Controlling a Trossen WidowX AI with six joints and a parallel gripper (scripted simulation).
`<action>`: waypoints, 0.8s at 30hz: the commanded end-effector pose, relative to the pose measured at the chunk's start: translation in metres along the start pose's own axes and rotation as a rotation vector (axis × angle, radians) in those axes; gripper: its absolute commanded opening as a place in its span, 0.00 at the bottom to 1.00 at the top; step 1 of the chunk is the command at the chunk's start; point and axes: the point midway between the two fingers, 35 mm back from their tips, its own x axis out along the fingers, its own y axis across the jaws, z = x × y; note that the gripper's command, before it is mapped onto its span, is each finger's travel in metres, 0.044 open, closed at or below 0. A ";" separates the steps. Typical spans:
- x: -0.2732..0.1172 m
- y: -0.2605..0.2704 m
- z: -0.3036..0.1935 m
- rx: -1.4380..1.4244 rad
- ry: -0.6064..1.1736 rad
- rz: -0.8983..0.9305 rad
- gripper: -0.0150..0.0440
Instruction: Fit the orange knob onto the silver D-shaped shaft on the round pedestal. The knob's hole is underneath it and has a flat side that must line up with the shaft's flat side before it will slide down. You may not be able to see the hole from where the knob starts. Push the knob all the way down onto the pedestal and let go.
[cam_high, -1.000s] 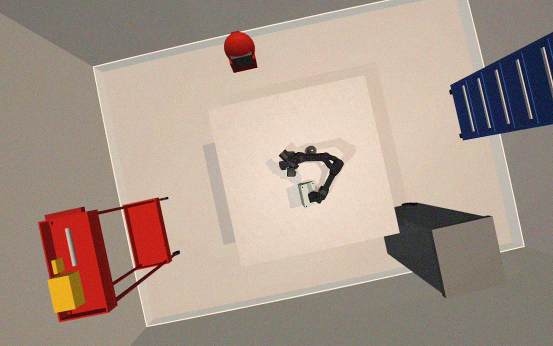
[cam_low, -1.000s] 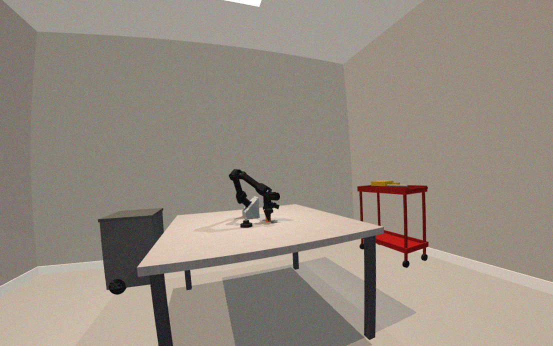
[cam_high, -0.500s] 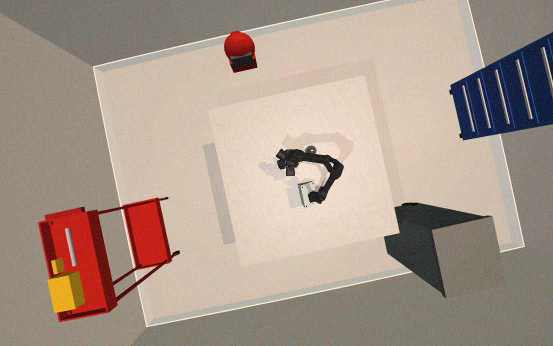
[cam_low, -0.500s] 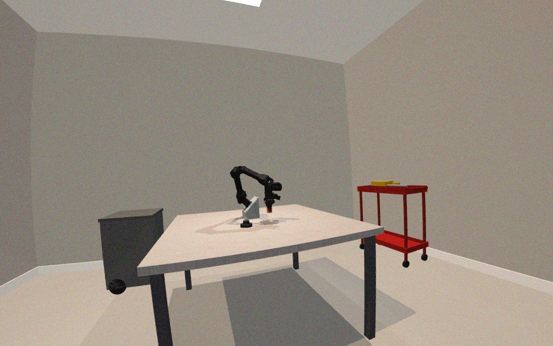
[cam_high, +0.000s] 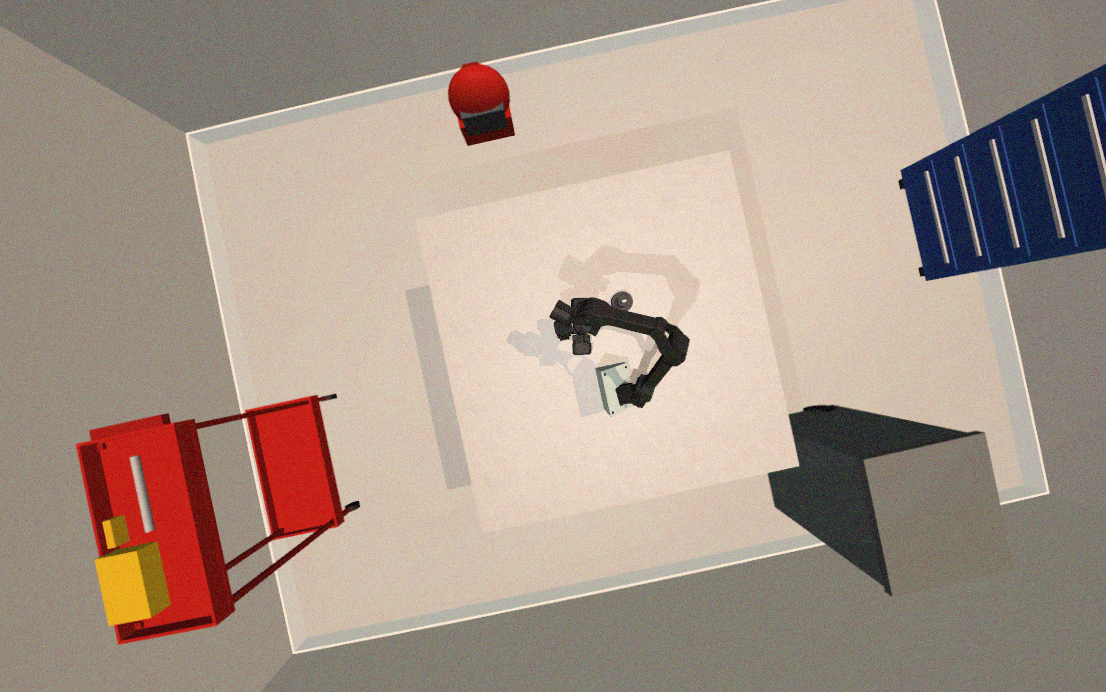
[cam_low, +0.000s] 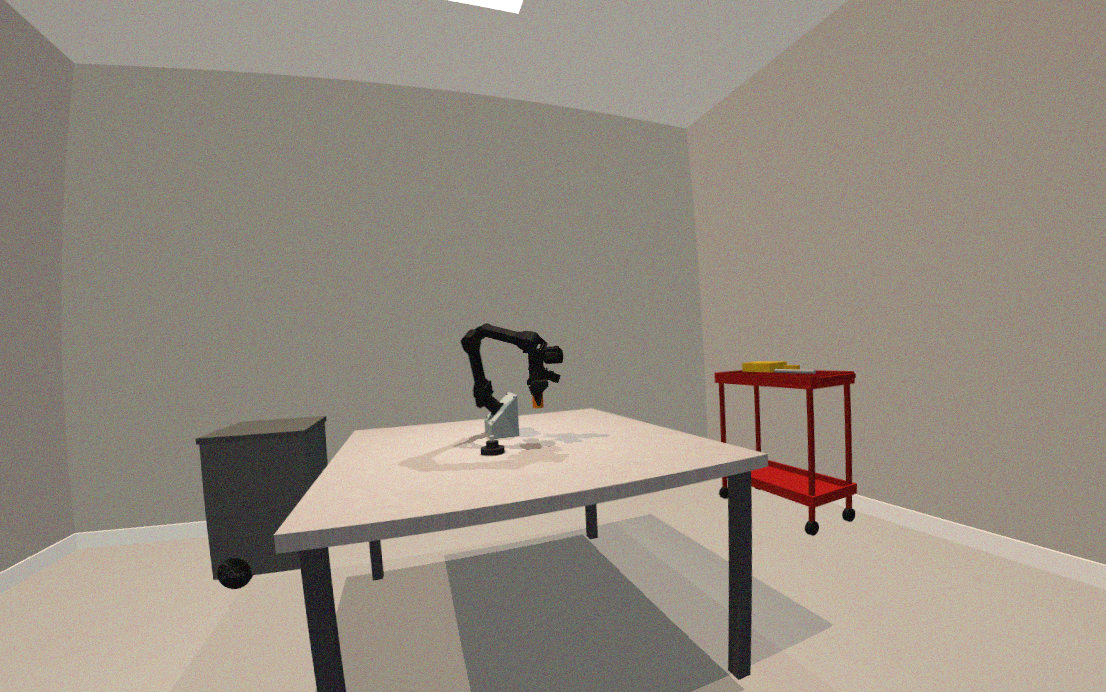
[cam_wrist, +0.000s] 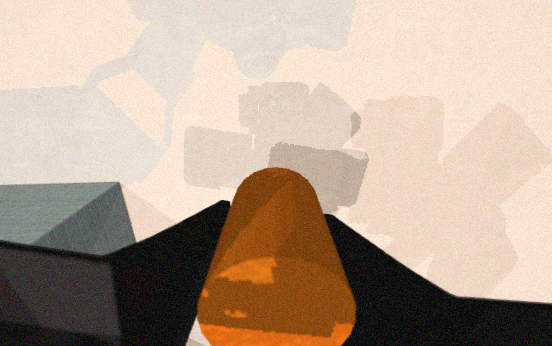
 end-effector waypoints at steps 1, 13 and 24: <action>-0.005 0.001 0.000 -0.001 -0.001 -0.043 0.25; -0.028 0.009 0.000 -0.005 -0.002 -0.306 0.25; -0.051 0.017 -0.002 -0.007 -0.004 -0.541 0.25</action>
